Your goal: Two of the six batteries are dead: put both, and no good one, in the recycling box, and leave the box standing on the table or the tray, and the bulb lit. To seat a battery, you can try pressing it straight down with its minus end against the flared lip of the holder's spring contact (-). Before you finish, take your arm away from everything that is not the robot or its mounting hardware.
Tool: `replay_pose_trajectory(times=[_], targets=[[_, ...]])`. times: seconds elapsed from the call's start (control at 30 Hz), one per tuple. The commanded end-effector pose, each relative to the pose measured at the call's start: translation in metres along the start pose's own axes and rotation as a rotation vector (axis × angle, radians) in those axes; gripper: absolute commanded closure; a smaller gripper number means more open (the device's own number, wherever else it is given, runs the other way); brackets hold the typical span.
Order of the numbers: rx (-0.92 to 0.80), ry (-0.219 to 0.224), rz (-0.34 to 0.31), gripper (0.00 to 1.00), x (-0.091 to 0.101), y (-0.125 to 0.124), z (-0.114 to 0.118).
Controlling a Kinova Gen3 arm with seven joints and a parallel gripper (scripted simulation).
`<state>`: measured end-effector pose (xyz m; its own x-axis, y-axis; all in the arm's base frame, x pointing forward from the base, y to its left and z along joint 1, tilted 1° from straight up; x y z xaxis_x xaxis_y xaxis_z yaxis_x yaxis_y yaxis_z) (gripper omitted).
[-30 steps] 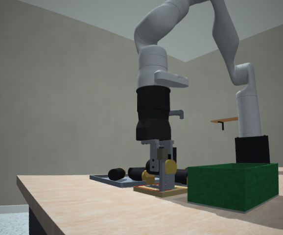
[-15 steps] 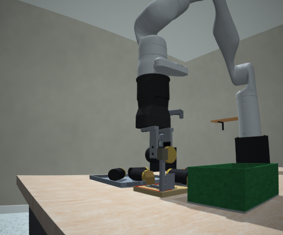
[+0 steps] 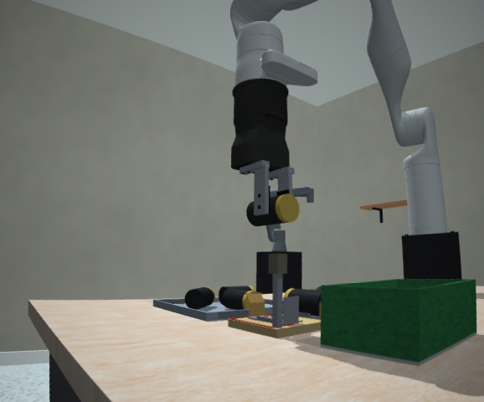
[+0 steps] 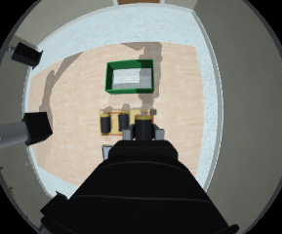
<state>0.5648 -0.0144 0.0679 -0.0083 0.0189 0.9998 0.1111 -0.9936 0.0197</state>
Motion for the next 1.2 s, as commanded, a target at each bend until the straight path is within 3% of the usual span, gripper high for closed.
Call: replay_pose_trajectory(times=[0.0, 0.37, 0.77, 0.83, 1.0, 1.17], targets=[[-0.004, 0.008, -0.006, 0.43, 0.005, 0.001, 0.002], [-0.004, 0.005, -0.006, 0.43, 0.004, 0.016, -0.020], [-0.002, 0.005, -0.007, 0.43, 0.004, 0.071, -0.099], [-0.002, 0.005, -0.007, 0.43, 0.004, 0.071, -0.099], [-0.003, 0.004, -0.007, 0.43, 0.004, 0.094, -0.130], [-0.003, 0.004, -0.007, 0.43, 0.004, 0.105, -0.146]])
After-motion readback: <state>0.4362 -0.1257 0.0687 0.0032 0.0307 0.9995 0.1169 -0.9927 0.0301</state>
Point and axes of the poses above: the point where the finger pads meet when closed, its own x axis back along the fingers, its own z axis across the jaws, y = z × x, the point moved 5 cm from there along x, back along the fingers, and after that the axes turned 12 degrees about x, right-handed, at the moved point
